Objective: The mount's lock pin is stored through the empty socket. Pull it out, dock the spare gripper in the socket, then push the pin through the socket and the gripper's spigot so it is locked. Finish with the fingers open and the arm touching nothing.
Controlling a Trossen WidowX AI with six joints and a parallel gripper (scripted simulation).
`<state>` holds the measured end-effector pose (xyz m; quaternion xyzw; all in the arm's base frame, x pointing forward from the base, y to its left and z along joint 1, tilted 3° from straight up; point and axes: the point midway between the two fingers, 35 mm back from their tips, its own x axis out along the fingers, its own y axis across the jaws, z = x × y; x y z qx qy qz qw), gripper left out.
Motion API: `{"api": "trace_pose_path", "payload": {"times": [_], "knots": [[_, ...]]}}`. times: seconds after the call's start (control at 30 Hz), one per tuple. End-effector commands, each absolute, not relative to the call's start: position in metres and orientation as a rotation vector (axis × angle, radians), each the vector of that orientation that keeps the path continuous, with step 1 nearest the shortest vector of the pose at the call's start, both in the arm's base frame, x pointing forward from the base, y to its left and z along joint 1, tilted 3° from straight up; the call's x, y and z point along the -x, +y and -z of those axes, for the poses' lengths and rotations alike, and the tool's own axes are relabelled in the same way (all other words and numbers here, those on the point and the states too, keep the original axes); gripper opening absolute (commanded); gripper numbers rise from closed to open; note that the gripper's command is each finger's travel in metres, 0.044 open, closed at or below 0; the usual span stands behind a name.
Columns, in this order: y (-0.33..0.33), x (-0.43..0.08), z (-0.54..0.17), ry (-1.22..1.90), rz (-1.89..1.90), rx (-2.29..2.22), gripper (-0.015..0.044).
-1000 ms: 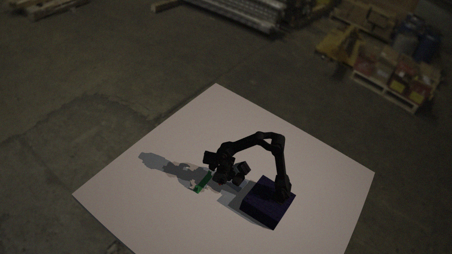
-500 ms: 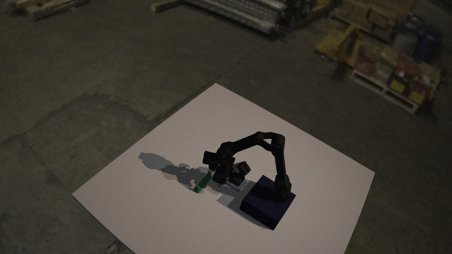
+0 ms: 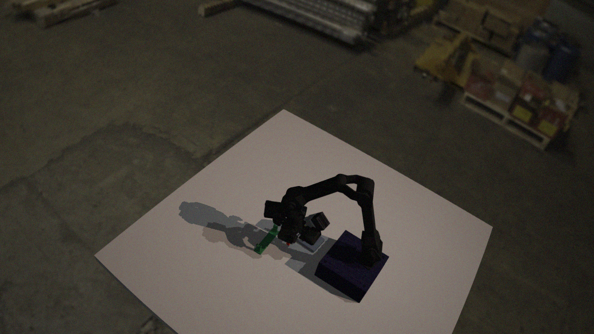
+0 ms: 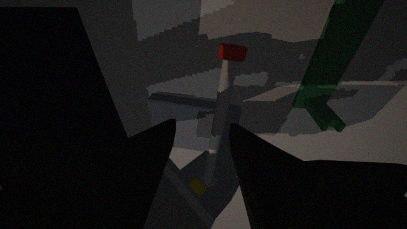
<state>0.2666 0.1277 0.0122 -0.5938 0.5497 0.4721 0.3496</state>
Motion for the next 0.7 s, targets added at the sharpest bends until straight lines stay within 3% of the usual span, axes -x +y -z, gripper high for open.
{"api": "trace_pose_path", "payload": {"times": [0.0, 0.67], "knots": [[0.135, -0.266, -0.020, 1.422, -1.223, 1.537, 0.0200], [0.157, -0.259, -0.046, 1.442, -1.228, 1.558, 0.0200]]}}
